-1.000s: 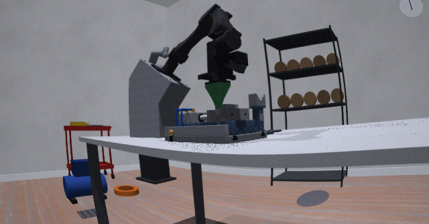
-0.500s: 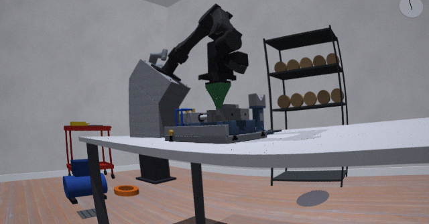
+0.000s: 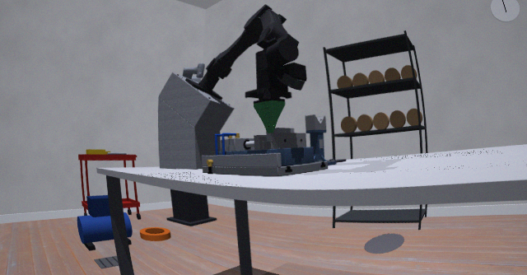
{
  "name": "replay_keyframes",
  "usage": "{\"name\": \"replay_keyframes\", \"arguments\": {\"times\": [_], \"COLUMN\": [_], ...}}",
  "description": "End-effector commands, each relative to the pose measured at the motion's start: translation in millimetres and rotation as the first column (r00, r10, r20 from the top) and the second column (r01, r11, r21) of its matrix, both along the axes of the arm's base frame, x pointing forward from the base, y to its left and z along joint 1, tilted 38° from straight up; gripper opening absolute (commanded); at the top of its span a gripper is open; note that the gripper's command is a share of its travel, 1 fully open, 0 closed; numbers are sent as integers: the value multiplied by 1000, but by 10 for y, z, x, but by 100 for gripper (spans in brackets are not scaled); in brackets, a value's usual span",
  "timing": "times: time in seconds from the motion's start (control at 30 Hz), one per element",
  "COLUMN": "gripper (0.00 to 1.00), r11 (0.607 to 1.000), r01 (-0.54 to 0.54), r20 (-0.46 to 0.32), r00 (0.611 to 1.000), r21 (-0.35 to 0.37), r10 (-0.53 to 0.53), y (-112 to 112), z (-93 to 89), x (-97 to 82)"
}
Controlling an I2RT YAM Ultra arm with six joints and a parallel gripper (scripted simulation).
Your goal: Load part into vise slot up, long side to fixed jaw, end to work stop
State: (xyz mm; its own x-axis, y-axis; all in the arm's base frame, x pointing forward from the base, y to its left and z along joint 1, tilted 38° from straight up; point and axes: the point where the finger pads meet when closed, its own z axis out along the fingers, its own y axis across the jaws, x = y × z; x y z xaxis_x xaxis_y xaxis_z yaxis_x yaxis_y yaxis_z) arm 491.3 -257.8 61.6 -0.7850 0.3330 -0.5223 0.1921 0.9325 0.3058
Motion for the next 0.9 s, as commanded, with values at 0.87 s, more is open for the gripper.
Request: {"name": "replay_keyframes", "arguments": {"times": [0.87], "gripper": [0], "r11": [1000], "r01": [4], "r20": [25], "r00": [1000], "r21": [-8], "r10": [-4], "y": [38], "z": [162], "x": [-8]}}
